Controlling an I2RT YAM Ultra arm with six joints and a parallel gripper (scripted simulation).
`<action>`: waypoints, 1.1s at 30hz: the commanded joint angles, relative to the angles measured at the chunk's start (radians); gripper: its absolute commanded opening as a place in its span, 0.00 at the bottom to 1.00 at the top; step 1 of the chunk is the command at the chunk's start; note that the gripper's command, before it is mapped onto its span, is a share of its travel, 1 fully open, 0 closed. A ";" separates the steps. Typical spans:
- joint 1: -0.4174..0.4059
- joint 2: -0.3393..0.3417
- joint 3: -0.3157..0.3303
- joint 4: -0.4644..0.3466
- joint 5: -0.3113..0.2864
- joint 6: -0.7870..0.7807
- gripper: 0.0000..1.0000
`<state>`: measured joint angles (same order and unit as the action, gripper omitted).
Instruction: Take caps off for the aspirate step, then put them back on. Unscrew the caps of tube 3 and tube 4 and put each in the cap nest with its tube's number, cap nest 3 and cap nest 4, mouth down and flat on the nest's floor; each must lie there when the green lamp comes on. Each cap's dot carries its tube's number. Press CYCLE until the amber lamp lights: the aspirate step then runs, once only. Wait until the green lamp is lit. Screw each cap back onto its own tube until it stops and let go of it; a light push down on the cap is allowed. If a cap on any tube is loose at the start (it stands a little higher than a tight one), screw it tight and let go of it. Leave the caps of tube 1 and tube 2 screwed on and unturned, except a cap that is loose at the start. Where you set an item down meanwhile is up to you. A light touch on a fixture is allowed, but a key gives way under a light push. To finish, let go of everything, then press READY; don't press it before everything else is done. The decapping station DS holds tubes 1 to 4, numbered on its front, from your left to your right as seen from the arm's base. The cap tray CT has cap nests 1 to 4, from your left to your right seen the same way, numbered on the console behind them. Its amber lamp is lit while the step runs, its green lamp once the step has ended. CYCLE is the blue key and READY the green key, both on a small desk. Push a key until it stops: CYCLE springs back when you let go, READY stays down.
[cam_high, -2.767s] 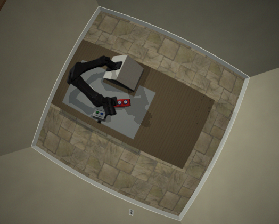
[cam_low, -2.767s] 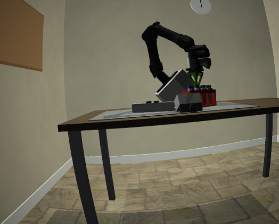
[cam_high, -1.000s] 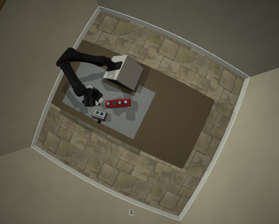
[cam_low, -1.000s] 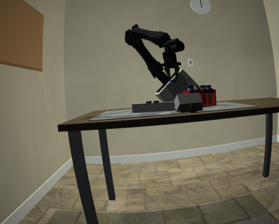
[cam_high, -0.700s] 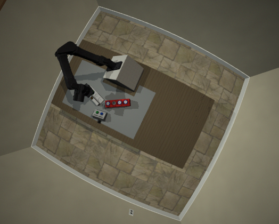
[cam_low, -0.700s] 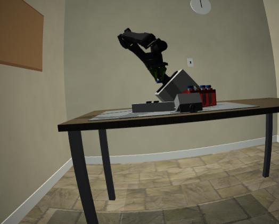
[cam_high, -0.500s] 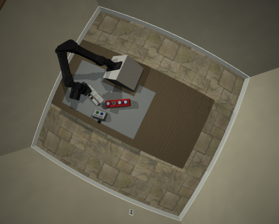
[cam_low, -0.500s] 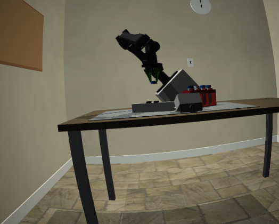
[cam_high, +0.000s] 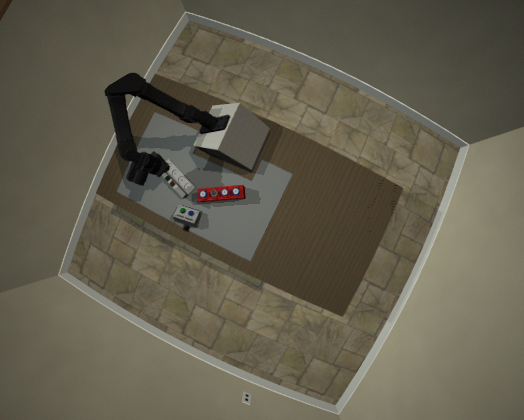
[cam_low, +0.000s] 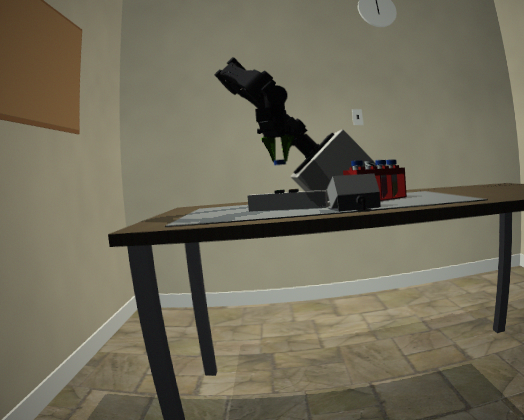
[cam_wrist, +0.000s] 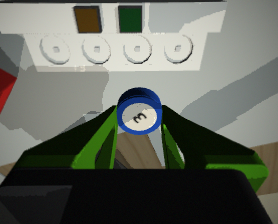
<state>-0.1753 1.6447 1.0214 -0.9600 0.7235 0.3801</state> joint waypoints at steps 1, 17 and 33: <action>-0.024 0.005 -0.028 0.099 0.000 -0.068 0.00; -0.190 0.104 -0.161 0.474 -0.020 -0.285 0.00; -0.242 0.155 -0.188 0.594 -0.031 -0.352 0.00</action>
<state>-0.4229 1.8042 0.8310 -0.3737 0.6930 0.0353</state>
